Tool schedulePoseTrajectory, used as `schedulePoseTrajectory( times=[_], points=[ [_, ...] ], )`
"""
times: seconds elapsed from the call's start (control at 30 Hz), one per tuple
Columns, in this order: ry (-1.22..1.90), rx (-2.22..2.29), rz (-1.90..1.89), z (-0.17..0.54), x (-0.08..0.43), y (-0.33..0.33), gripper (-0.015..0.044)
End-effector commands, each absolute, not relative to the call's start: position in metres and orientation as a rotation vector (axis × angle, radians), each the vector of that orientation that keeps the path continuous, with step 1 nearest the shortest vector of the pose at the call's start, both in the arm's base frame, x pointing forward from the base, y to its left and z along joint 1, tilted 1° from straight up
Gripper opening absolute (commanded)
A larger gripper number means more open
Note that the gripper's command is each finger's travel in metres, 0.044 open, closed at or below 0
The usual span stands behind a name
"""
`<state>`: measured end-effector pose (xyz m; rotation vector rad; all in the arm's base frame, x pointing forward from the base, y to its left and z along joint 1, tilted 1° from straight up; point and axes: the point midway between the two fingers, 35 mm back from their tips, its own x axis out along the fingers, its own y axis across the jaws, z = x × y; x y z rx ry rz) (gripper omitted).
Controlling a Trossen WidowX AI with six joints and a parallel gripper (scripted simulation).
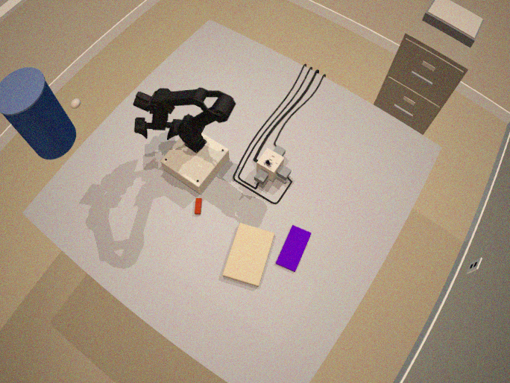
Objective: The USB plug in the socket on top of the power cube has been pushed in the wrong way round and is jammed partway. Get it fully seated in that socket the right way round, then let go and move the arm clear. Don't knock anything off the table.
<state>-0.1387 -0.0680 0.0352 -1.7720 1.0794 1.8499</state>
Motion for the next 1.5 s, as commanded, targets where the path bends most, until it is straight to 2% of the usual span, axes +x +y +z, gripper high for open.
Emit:
schedulePoseTrajectory(
  times=[0.0,0.03,0.4,0.83,1.13,1.47],
  points=[
    [1.074,-1.778,1.853,0.036,-0.138,-0.069,0.0426],
    [1.059,-1.795,1.862,0.036,-0.138,-0.073,0.0440],
    [0.672,-2.138,2.041,0.056,-0.099,-0.145,0.0440],
    [0.074,-2.455,2.234,0.075,-0.001,-0.201,0.0440],
    [-0.431,-2.610,2.373,0.086,0.088,-0.203,0.0440],
    [-1.071,-2.692,2.486,0.093,0.181,-0.159,0.0440]
  ],
)
